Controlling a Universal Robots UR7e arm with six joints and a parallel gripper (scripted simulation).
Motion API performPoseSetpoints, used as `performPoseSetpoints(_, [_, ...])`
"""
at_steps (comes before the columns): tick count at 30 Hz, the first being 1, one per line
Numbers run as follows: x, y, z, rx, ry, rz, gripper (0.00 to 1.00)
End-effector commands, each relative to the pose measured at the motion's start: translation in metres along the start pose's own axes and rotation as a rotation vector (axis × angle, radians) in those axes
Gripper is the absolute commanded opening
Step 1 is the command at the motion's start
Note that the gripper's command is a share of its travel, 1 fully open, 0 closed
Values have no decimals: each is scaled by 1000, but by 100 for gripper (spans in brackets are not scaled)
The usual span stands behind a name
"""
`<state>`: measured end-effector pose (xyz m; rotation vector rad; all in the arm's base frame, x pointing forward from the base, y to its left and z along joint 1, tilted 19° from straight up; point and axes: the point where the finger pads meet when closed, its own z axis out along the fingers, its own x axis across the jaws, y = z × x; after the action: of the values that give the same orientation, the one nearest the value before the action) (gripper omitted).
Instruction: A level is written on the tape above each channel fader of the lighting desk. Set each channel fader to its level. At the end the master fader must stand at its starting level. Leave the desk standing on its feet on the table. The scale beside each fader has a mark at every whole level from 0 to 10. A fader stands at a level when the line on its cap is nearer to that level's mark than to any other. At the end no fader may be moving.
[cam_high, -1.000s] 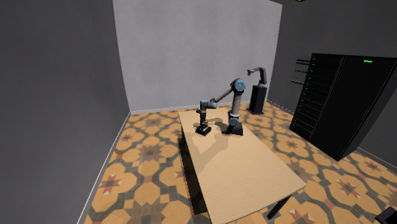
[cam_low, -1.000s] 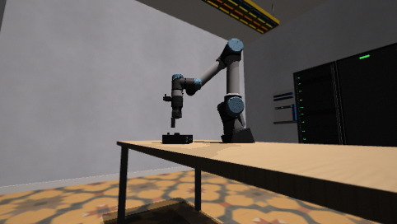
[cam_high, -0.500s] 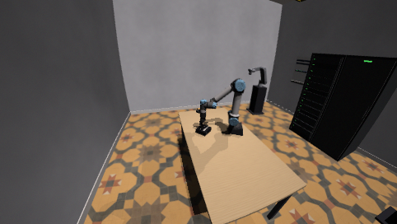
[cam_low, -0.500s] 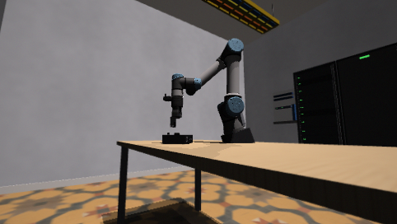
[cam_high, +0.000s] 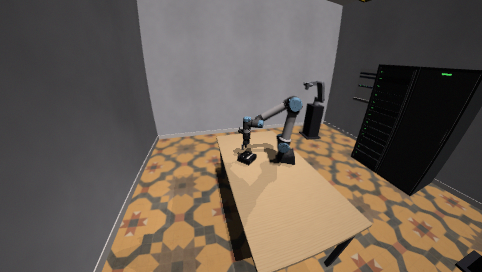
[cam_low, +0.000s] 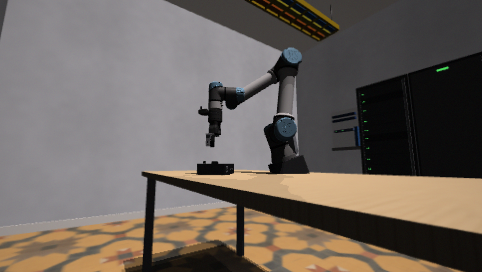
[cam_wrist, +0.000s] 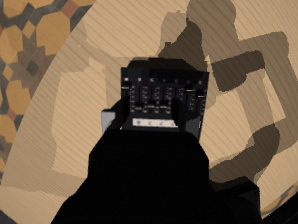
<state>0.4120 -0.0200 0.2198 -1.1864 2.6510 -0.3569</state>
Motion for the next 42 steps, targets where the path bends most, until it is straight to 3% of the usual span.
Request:
performPoseSetpoints(1, [0,0,-20,1,-1,0,100])
performPoseSetpoints(9, [0,0,-38,1,-1,0,100])
performPoseSetpoints(42, [0,0,-38,1,-1,0,100])
